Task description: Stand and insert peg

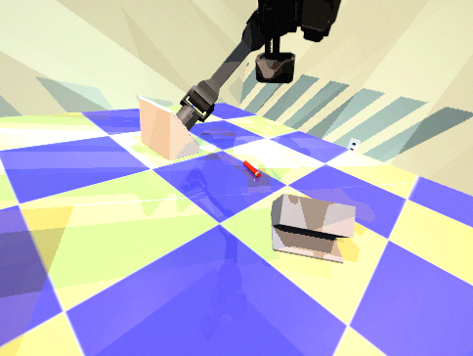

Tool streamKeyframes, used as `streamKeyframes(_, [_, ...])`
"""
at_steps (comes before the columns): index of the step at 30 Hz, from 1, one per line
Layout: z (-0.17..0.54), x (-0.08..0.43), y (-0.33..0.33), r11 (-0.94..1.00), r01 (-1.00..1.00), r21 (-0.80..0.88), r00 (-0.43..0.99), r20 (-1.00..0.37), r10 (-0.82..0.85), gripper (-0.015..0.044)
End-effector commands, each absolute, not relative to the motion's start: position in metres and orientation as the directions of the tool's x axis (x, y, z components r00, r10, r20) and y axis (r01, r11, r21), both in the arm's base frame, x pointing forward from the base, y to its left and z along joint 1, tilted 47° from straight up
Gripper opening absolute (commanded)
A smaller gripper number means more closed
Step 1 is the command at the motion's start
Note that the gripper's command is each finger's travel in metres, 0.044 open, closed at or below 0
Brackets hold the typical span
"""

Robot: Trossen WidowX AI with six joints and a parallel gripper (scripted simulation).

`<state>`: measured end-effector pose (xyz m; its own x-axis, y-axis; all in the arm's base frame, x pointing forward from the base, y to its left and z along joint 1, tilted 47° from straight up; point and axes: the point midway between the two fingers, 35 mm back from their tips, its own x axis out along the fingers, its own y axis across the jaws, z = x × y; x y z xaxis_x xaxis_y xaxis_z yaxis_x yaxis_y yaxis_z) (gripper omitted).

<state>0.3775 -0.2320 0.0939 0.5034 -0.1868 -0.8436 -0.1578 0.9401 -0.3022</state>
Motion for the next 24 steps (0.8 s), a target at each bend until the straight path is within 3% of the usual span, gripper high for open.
streamKeyframes(1, [0.084, 0.373, -0.201, 0.967, -0.175, -0.188, 0.478, -0.874, -0.083, 0.044])
streamKeyframes(12, [0.07, 0.35, -0.115, 0.974, -0.166, 0.155, 0.362, -0.909, 0.206, 0.044])
streamKeyframes(24, [0.071, 0.31, -0.031, 0.877, -0.044, 0.479, 0.182, -0.859, 0.478, 0.044])
